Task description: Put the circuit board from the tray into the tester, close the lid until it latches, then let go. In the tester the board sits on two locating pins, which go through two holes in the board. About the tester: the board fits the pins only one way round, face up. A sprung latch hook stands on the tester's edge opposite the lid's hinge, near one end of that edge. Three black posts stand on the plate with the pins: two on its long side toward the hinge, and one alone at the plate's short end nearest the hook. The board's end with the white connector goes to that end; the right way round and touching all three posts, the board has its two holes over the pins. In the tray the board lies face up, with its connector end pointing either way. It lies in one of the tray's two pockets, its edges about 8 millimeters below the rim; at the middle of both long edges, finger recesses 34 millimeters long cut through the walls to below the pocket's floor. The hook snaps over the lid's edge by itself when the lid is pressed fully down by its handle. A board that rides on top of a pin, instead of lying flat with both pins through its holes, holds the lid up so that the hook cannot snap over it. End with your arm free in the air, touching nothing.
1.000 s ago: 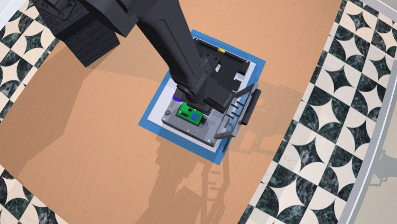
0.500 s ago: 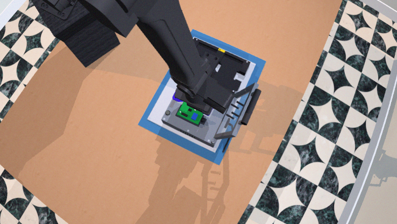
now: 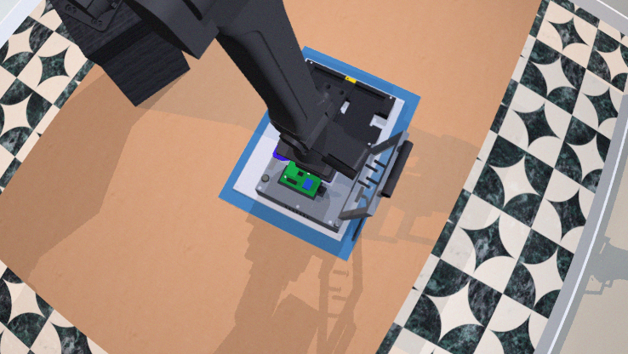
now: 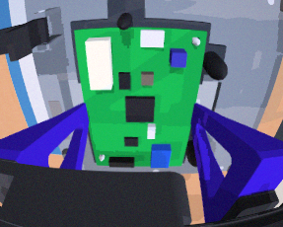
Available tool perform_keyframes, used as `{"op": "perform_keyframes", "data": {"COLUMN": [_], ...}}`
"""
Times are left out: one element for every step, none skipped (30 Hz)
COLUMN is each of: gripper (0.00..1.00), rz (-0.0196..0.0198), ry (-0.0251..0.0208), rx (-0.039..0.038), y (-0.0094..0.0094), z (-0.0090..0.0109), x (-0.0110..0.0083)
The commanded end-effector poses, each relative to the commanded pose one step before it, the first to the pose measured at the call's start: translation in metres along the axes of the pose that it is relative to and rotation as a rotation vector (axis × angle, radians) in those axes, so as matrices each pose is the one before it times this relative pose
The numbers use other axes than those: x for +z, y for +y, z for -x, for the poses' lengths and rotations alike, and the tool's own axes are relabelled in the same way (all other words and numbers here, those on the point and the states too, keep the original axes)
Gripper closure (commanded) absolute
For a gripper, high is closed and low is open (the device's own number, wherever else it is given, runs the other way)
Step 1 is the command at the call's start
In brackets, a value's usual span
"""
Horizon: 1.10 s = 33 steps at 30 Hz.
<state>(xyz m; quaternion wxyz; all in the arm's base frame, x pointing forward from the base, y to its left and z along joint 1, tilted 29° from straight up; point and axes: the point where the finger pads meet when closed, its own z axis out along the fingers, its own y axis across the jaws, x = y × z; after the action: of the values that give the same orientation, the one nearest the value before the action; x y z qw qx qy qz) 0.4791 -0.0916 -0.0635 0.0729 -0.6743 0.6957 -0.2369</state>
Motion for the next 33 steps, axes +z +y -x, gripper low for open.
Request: {"op": "perform_keyframes", "data": {"gripper": [0.28,0.28,0.28,0.28,0.28,0.28,0.28,0.28,0.28,0.28,0.28,0.28,0.28,0.28,0.28,0.28,0.28,0.28,0.28,0.28,0.28,0.28,0.08,0.08,0.08,0.08,0.08,0.08,0.08,0.08,0.08,0.08,0.08], "rz": [-0.03261,0.00000,0.00000,-0.00048,-0.00050,-0.00053,-0.00056,-0.00059,-0.00062,-0.00063,-0.00064,-0.00064,-0.00049,-0.00036,-0.00026,-0.00018,-0.00013,-0.00010,0.00000,0.00000,-0.00008,-0.00007,-0.00006,-0.00004,0.00003,0.00016,0.00023,0.00019,0.00017,0.00014,0.00012,0.00010,0.00009], "ry": [0.00260,0.00000,0.00000,0.00003,0.00004,0.00006,0.00007,0.00008,0.00009,0.00010,0.00011,0.00011,0.00009,0.00008,0.00006,0.00005,0.00004,0.00003,0.00000,0.00000,0.00003,0.00002,0.00002,0.00008,0.00019,0.00019,0.00015,0.00012,0.00011,0.00009,0.00008,0.00006,0.00006], "rx": [0.01392,0.00000,0.00000,0.00005,0.00006,0.00007,0.00008,0.00009,0.00010,0.00011,0.00011,0.00011,0.00009,0.00007,0.00005,0.00004,0.00003,0.00002,0.00000,0.00000,0.00002,0.00002,0.00001,0.00001,0.00000,-0.00002,-0.00003,-0.00003,-0.00002,-0.00002,-0.00002,-0.00002,-0.00001], "y": [-0.01240,0.00000,0.00000,-0.00015,-0.00016,-0.00017,-0.00019,-0.00020,-0.00021,-0.00022,-0.00022,-0.00022,-0.00016,-0.00011,-0.00008,-0.00005,-0.00003,-0.00002,0.00000,0.00000,-0.00002,-0.00001,-0.00001,-0.00001,0.00001,0.00006,0.00009,0.00008,0.00006,0.00005,0.00005,0.00004,0.00003], "z": [-0.00737,0.00000,0.00000,-0.00004,-0.00005,-0.00005,-0.00006,-0.00007,-0.00007,-0.00008,-0.00008,-0.00008,-0.00006,-0.00005,-0.00004,-0.00003,-0.00002,-0.00002,0.00000,0.00000,-0.00001,-0.00001,-0.00001,-0.00002,-0.00003,-0.00002,-0.00001,-0.00001,-0.00001,0.00000,0.00000,0.00000,0.00000], "x": [-0.00939,0.00000,0.00000,-0.00013,-0.00009,-0.00007,-0.00004,-0.00002,-0.00001,0.00000,0.00001,0.00001,0.00006,0.00009,0.00011,0.00012,0.00011,0.00010,0.00000,0.00000,0.00008,0.00007,0.00006,0.00005,0.00006,0.00009,0.00011,0.00009,0.00008,0.00007,0.00006,0.00005,0.00004]}}
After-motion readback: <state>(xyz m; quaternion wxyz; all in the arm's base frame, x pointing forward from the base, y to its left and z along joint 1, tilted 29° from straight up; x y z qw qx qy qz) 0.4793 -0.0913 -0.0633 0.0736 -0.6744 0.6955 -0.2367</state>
